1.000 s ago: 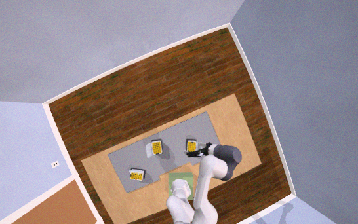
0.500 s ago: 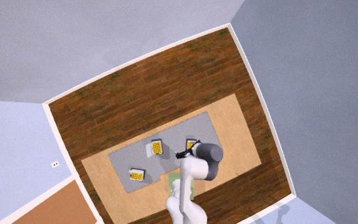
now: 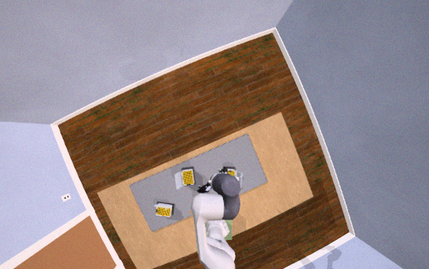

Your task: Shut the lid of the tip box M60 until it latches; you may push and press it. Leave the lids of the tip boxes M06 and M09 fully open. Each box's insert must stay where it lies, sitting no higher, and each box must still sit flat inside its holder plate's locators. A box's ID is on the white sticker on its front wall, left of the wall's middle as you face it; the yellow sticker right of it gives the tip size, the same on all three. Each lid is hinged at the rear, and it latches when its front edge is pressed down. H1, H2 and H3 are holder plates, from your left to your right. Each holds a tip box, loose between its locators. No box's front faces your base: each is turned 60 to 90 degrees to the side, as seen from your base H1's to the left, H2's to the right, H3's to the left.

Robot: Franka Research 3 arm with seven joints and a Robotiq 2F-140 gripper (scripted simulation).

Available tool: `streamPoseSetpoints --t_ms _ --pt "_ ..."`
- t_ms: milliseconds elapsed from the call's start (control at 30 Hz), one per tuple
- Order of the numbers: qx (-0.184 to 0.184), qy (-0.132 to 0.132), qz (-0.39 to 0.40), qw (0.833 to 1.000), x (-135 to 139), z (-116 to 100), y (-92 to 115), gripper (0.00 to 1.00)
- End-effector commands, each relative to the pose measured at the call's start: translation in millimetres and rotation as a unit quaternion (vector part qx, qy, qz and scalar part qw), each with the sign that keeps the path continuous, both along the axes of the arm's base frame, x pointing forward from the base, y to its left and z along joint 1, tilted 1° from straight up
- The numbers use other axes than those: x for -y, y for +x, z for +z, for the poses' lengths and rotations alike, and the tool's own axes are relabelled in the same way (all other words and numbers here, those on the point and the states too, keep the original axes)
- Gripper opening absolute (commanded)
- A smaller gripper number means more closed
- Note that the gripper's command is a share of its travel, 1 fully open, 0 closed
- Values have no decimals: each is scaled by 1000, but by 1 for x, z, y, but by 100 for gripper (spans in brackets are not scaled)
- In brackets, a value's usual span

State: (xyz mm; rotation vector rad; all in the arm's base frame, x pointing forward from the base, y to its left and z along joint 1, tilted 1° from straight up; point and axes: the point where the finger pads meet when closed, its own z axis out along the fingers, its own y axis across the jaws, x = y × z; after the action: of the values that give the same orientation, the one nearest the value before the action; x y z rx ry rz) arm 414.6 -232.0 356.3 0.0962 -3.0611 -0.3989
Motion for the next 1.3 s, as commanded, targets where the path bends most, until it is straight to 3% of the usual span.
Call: streamPoseSetpoints --t_ms 0,100,300,467,633,867,1000,1167,1267 --pt "-7 -21 25 999 -12 1 6 100" --pt "-13 -43 63 997 -25 2 12 100" --pt "-13 -43 63 997 -44 4 20 100" --pt "-23 -83 128 988 -67 5 29 100" --pt "-23 -83 128 988 -91 6 37 100" --pt "-33 -124 192 973 -115 7 43 100" --pt "-33 -124 192 973 -134 7 48 100" --pt "-42 -165 255 952 -159 6 52 100" --pt "-42 -165 255 952 -174 5 54 100"
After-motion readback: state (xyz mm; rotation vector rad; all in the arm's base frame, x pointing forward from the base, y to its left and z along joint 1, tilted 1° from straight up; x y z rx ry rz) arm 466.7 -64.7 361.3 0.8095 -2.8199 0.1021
